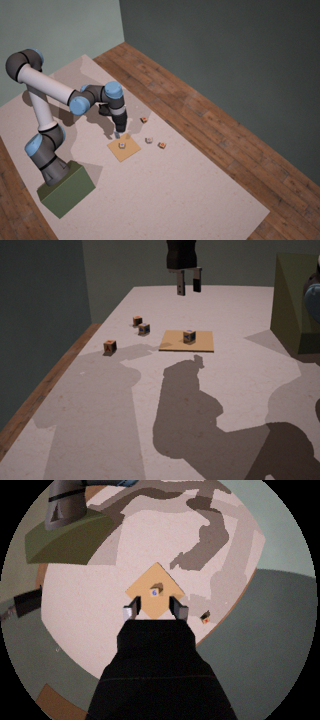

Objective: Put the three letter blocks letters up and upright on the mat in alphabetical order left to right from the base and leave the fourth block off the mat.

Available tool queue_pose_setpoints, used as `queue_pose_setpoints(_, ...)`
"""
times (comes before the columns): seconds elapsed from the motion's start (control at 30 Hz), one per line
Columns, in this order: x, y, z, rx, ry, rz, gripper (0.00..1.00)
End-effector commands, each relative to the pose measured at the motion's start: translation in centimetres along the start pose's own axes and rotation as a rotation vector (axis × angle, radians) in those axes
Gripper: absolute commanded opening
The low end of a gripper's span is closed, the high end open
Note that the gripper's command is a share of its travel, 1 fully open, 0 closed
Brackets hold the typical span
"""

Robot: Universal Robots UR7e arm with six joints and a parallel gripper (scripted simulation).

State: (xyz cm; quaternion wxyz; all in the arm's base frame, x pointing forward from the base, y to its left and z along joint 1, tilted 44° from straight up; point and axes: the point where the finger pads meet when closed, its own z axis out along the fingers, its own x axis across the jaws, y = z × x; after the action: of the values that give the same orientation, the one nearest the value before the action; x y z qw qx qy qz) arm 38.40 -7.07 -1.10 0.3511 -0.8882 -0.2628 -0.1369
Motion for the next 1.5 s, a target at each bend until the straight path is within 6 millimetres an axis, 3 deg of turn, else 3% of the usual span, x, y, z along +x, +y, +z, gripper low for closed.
queue_pose_setpoints(0.0,0.1,-0.1,0.4,-0.001,0.0,0.129,1.0)
queue_pose_setpoints(1.47,0.1,0.0,3.8,0.0,0.001,1.225,1.0)
